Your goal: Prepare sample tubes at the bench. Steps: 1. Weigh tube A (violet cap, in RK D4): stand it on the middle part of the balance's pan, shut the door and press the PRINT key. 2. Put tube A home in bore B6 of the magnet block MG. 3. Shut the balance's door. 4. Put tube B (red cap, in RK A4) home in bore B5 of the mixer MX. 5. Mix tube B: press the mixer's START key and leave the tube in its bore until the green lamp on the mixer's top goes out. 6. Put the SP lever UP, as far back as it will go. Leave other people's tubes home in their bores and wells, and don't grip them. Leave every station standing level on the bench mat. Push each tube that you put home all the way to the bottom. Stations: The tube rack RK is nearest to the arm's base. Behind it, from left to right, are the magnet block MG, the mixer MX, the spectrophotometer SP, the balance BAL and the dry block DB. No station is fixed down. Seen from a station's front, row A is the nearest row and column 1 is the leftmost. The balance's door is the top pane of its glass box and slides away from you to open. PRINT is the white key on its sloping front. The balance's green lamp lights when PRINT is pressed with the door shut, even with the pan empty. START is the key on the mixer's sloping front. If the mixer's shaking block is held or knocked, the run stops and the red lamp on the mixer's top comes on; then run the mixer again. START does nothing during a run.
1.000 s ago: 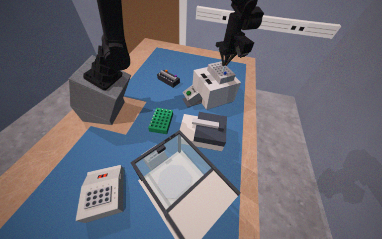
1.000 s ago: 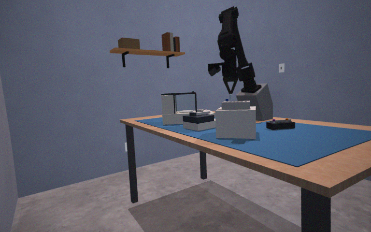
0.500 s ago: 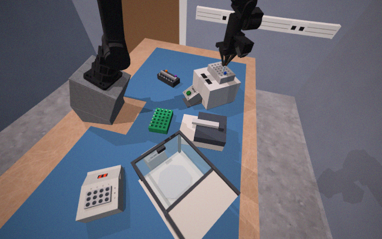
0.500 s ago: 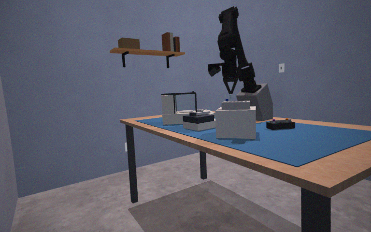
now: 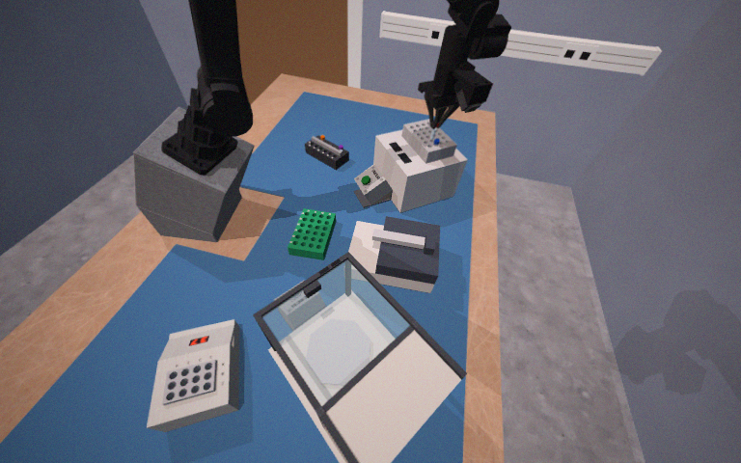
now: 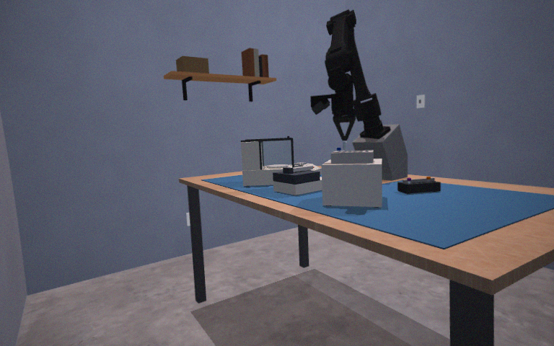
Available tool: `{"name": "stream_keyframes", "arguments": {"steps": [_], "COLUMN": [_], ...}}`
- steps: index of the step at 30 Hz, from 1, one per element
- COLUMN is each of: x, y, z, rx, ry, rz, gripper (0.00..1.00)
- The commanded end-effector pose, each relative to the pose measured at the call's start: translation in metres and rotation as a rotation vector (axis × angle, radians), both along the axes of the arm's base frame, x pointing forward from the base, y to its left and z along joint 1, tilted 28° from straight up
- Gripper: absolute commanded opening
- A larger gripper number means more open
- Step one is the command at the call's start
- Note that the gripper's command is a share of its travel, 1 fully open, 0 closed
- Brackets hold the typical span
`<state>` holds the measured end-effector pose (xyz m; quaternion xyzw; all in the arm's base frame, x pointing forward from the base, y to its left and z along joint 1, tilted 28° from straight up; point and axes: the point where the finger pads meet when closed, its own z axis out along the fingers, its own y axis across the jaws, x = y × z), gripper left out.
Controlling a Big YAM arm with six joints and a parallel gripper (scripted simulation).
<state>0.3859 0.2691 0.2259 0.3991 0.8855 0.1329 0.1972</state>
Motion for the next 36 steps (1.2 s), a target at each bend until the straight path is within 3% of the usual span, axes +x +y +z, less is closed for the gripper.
{"name": "stream_keyframes", "arguments": {"steps": [1, 36], "x": [0.015, 0.0139], "y": [0.0131, 0.0142], "z": [0.0256, 0.0268], "rx": [0.031, 0.031], "ry": [-0.046, -0.046], "rz": [0.014, 0.017], "gripper": [0.09, 0.09]}}
